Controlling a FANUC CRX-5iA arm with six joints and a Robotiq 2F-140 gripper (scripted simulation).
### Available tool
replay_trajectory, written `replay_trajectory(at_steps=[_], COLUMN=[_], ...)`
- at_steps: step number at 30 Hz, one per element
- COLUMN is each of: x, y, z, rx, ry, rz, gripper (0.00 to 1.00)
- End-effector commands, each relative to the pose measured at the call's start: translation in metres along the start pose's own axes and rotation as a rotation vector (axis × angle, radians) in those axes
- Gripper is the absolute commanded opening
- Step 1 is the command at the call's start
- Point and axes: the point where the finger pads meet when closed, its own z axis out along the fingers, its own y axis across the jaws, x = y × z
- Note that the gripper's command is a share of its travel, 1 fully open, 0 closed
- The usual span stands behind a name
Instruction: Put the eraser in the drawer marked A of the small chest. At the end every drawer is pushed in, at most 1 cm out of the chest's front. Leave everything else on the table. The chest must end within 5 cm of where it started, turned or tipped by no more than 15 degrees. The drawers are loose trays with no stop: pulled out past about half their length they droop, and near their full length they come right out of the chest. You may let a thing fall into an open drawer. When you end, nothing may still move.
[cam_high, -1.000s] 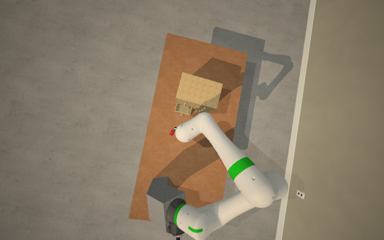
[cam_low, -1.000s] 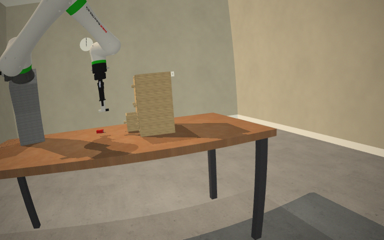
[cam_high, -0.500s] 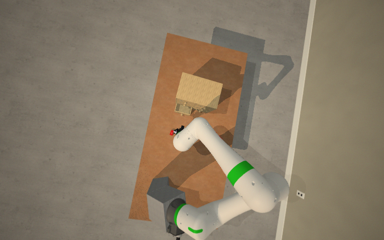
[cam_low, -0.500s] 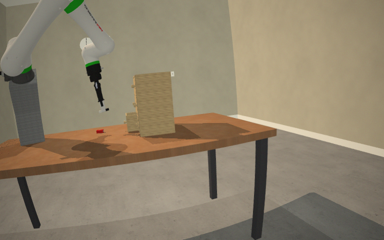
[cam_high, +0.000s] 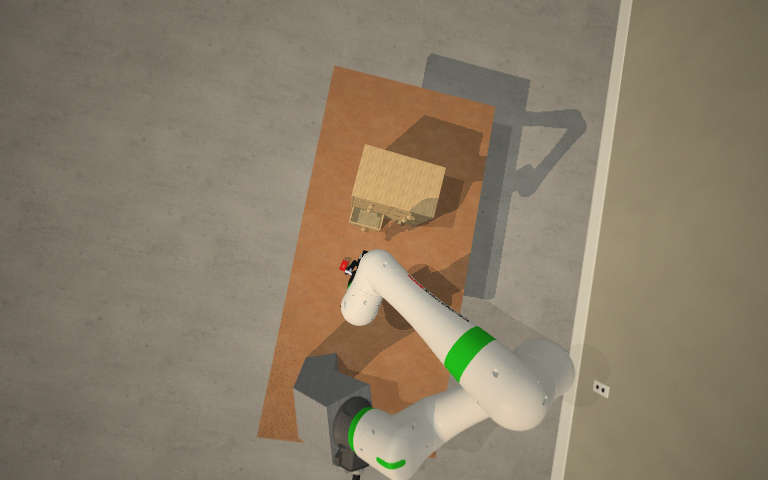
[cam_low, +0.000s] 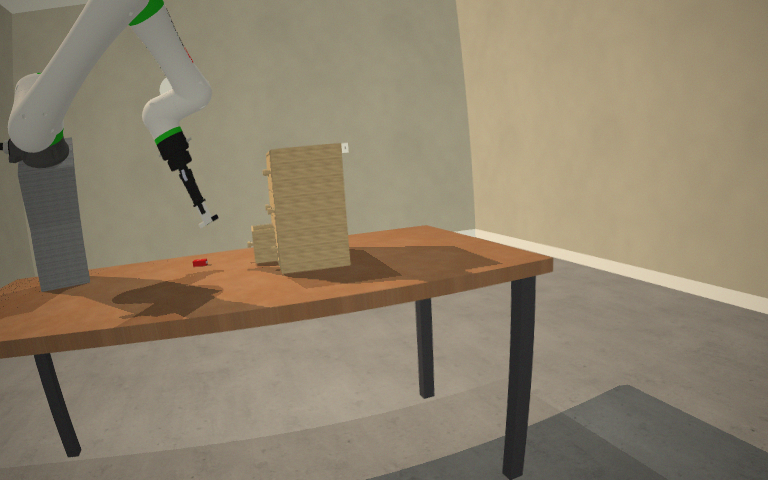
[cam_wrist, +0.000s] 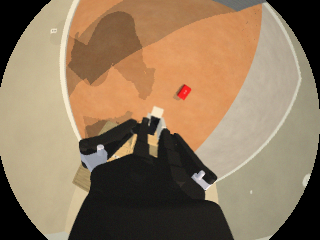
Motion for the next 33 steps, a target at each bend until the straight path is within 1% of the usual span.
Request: replay_trajectory(at_steps=[1,3,5,12,20,22,28,33], x=[0.005,0.006,0.006,0.009,0.014,0.014,0.017,0.019], y=[-0.001,-0.001,-0.001,-0.001,-0.001,-0.001,-0.001,-0.001], z=[0.001,0.002,0.002,0.003,0.004,0.004,0.004,0.005], rx=[0.014,0.015,0.015,0.015,0.015,0.015,0.015,0.014], ry=[-0.106,-0.145,-0.145,-0.294,-0.496,-0.496,-0.622,-0.708], rz=[0.005,0.004,0.004,0.003,0.002,0.002,0.001,0.001], gripper=[0.11,0.11,0.11,0.11,0.11,0.11,0.11,0.11])
